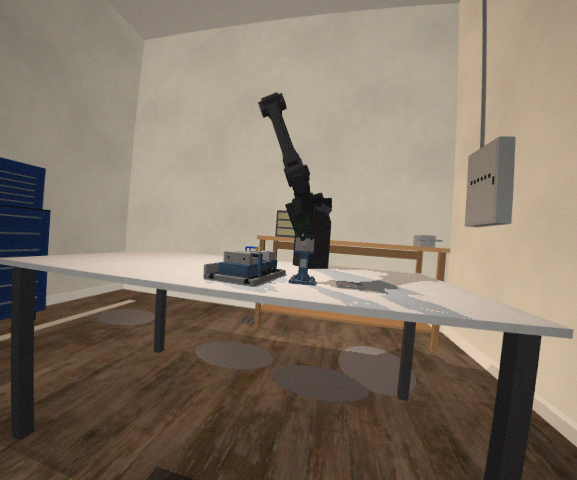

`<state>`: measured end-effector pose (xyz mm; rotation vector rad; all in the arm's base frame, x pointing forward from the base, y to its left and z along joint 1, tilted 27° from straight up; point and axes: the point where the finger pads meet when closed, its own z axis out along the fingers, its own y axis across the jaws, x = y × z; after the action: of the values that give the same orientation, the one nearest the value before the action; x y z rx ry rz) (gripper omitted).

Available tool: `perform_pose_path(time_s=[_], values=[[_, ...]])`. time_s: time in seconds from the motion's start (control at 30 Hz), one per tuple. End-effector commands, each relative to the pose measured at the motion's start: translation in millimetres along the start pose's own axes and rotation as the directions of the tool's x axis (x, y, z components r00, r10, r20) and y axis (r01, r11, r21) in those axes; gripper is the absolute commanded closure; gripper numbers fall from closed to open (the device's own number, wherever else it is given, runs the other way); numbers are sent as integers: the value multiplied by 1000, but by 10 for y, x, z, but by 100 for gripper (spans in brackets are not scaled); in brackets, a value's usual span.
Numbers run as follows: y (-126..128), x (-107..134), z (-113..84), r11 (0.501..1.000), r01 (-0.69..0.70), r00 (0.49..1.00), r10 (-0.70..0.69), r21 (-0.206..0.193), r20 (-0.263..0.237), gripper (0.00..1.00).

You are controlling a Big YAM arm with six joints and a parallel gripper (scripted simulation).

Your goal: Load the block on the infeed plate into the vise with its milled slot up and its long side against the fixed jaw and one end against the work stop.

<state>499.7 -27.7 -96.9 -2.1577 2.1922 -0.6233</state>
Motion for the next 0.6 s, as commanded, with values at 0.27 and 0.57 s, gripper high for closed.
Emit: perform_pose_path(time_s=[0.27,0.57], values=[[-45,-139,30,1000,-1,994,1,-3,-107,19],[-45,-144,30,1000,-1,978,0,-2,-207,19]])
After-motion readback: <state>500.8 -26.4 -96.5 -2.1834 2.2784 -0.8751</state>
